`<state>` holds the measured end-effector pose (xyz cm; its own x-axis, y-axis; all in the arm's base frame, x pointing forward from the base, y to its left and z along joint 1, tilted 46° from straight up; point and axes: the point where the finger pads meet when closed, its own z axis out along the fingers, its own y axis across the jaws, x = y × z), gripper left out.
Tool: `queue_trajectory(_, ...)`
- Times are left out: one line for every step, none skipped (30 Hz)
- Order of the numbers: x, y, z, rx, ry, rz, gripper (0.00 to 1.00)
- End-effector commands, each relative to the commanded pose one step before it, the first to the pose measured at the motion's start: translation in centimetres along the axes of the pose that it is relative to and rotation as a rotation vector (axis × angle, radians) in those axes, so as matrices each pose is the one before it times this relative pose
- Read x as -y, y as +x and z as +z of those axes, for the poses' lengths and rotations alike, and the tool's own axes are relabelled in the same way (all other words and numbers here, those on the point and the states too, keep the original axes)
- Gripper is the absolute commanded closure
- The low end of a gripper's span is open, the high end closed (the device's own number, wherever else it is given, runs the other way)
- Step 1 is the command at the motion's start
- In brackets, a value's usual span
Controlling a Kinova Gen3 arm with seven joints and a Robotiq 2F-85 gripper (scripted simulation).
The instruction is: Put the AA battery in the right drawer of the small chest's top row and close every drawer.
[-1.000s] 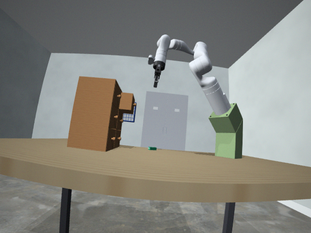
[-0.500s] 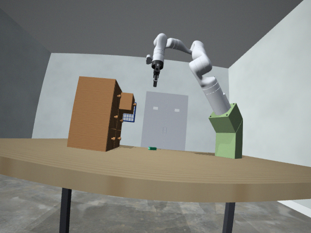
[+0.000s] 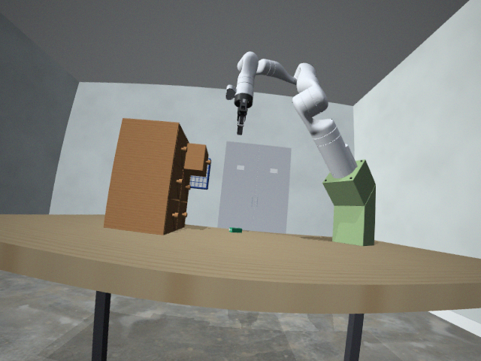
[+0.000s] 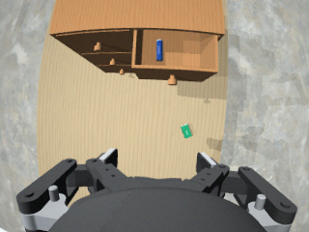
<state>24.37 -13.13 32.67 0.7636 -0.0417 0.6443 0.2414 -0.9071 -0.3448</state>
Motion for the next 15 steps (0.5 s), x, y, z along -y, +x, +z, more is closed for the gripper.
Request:
queue_trajectory(0.099, -0.105, -0.025, 0.007, 0.00256, -0.0039, 0.0)
queue_trajectory(0.0, 0.0, 0.0, 0.0, 0.0, 0.0, 0.0)
queue_trajectory(0.0, 0.0, 0.0, 0.0, 0.0, 0.0, 0.0)
queue_trajectory(0.0, 0.0, 0.0, 0.0, 0.0, 0.0, 0.0)
queue_trajectory(0.0, 0.0, 0.0, 0.0, 0.0, 0.0, 0.0)
queue_trajectory(0.0, 0.0, 0.0, 0.0, 0.0, 0.0, 0.0)
queue_trajectory(0.0, 0.0, 0.0, 0.0, 0.0, 0.0, 0.0)
queue_trajectory(0.0, 0.0, 0.0, 0.0, 0.0, 0.0, 0.0)
queue_trajectory(0.0, 0.0, 0.0, 0.0, 0.0, 0.0, 0.0)
queue_trajectory(0.0, 0.0, 0.0, 0.00001, 0.0, 0.00004, 0.0)
queue_trajectory(0.001, -0.003, 0.001, 0.00008, 0.00002, 0.00027, 0.0)
queue_trajectory(0.002, -0.007, 0.003, 0.00021, 0.00005, 0.00073, 0.0)
queue_trajectory(0.003, -0.013, 0.006, 0.0004, 0.00009, 0.00138, 0.0)
queue_trajectory(0.005, -0.02, 0.009, 0.00064, 0.00014, 0.00223, 0.0)
queue_trajectory(0.007, -0.03, 0.013, 0.00093, 0.00021, 0.00325, 0.0)
